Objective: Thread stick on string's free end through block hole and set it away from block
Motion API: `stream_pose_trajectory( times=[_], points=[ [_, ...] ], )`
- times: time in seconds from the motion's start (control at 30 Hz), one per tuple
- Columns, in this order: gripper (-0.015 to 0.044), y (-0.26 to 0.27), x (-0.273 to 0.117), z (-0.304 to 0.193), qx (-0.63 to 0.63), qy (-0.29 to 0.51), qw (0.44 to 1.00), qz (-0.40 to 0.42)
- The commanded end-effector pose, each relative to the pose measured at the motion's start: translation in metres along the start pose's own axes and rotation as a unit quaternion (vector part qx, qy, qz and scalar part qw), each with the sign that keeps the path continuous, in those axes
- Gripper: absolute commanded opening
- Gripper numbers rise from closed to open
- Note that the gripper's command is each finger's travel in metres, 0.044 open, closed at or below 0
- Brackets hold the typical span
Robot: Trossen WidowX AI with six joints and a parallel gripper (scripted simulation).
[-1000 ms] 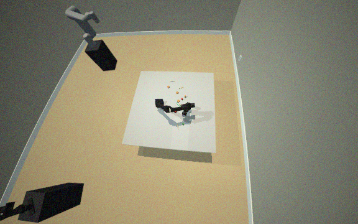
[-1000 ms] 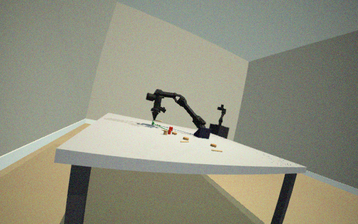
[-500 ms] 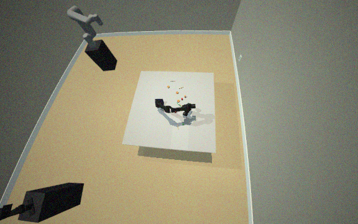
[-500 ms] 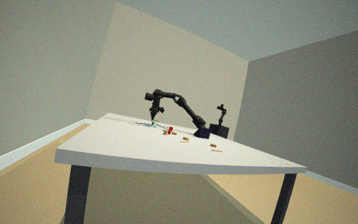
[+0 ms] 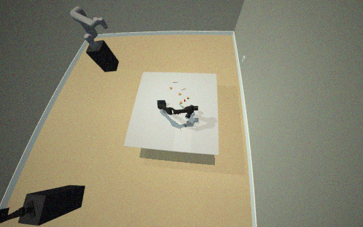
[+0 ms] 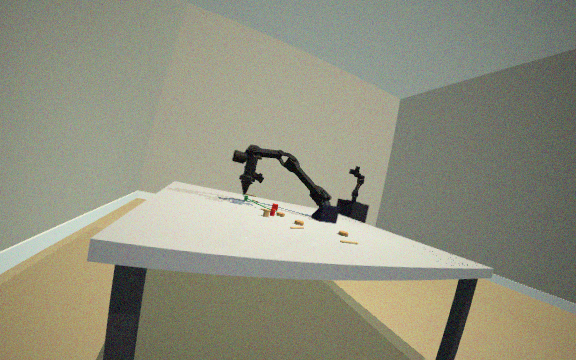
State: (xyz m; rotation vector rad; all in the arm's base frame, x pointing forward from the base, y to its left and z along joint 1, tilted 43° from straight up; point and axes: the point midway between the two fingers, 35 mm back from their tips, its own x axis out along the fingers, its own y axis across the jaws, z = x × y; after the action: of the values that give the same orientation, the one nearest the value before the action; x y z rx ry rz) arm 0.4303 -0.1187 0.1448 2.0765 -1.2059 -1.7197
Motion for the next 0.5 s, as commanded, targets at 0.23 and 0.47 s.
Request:
stream_pose_trajectory(
  times=[0.23, 0.47],
  points=[
    [0.0000, 0.014, 0.009, 0.004, 0.001, 0.000, 1.000, 0.003],
    [0.0000, 0.020, 0.015, 0.007, 0.001, 0.000, 1.000, 0.004]
  ],
)
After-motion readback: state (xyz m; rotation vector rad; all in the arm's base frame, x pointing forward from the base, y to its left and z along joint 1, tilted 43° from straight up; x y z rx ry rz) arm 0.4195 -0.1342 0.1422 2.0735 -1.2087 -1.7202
